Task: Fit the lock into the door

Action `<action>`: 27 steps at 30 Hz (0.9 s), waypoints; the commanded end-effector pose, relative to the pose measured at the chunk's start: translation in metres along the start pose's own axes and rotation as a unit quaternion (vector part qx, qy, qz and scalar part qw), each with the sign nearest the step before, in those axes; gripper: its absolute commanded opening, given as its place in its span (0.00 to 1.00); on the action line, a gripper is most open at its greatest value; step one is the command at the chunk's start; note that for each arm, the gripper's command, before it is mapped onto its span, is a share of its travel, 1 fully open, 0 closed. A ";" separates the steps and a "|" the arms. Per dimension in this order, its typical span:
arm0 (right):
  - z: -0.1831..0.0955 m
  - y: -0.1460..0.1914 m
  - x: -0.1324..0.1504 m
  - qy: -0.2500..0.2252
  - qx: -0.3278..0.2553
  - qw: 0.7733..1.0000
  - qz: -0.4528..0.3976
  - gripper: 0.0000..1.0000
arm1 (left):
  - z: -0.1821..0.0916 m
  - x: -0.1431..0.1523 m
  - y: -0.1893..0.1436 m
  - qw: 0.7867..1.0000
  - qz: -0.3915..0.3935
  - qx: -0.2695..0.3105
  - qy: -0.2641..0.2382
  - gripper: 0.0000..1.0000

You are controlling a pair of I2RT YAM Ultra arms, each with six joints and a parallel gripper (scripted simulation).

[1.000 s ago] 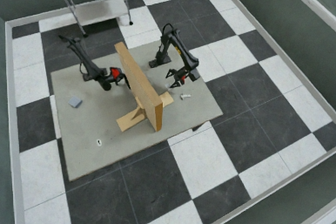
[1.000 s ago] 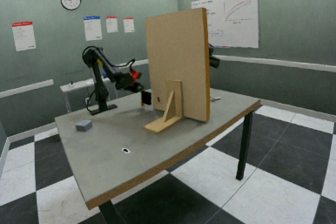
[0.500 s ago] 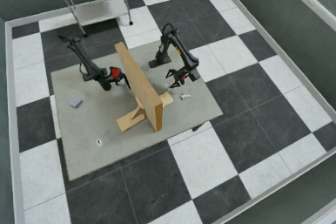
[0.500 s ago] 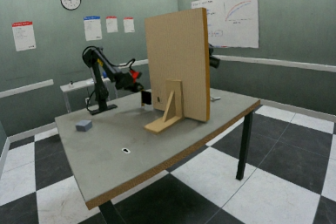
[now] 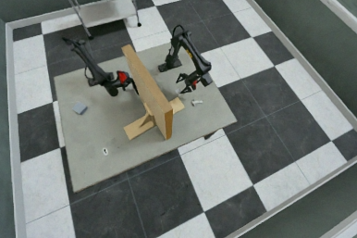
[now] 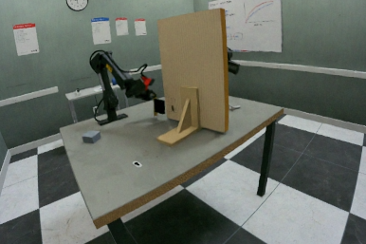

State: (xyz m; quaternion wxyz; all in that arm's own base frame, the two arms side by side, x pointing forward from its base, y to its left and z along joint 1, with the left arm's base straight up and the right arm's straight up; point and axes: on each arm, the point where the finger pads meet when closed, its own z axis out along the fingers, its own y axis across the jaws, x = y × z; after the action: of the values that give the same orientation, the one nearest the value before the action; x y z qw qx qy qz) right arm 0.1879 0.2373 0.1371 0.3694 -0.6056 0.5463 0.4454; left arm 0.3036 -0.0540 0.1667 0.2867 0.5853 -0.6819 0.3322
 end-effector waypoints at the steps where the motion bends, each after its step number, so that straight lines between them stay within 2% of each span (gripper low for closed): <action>1: -0.004 -0.004 -0.030 -0.044 -0.010 0.998 -0.043 0.00 | 0.000 0.007 0.002 1.000 0.005 -0.005 0.004 1.00; 11: -0.004 -0.004 -0.030 -0.044 -0.010 0.998 -0.043 0.00 | 0.000 0.007 0.002 1.000 0.005 -0.005 0.004 1.00; 27: -0.001 0.002 -0.002 -0.007 -0.002 1.000 -0.004 0.00 | 0.000 0.007 0.002 1.000 0.005 -0.005 0.004 1.00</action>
State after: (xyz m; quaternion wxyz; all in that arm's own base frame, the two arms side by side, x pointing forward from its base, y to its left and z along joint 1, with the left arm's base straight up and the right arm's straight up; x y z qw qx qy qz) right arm 0.1902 0.2354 0.1311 0.3637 -0.6080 0.5578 0.4323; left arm 0.3036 -0.0540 0.1667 0.2867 0.5853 -0.6819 0.3322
